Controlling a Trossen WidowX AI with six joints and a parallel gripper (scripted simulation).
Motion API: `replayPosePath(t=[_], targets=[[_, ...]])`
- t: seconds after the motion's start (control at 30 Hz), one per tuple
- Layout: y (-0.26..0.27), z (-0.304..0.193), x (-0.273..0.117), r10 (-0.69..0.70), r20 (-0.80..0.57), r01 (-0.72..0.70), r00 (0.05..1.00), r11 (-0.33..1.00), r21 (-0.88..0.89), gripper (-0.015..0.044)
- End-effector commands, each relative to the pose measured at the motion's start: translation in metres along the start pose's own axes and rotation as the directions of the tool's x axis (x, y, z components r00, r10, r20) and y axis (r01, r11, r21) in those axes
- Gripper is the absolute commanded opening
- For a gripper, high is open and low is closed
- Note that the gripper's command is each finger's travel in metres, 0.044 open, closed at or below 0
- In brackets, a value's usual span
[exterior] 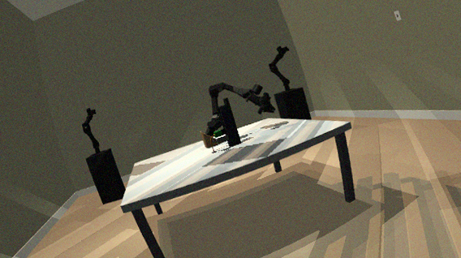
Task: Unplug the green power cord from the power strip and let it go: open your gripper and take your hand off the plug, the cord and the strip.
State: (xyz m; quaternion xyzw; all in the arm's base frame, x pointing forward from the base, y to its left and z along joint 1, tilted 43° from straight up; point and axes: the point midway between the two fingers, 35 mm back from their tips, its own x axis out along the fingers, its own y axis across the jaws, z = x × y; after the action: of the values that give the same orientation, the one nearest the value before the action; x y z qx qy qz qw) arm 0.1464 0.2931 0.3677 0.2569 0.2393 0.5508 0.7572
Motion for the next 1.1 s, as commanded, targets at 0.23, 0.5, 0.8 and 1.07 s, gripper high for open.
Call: replayPosePath(t=[0.23,0.5,0.8,1.07], targets=[[-0.105,0.018,0.013,-0.283,-0.080,0.289,0.956,0.954,0.080,0.0160],[-0.186,0.048,-0.015,-0.481,-0.065,0.483,0.874,0.849,0.214,0.0160],[-0.273,0.068,-0.069,-0.652,-0.097,0.631,0.752,0.670,0.392,0.0160],[-0.328,0.076,-0.119,-0.735,-0.136,0.691,0.664,0.534,0.487,0.0160]])
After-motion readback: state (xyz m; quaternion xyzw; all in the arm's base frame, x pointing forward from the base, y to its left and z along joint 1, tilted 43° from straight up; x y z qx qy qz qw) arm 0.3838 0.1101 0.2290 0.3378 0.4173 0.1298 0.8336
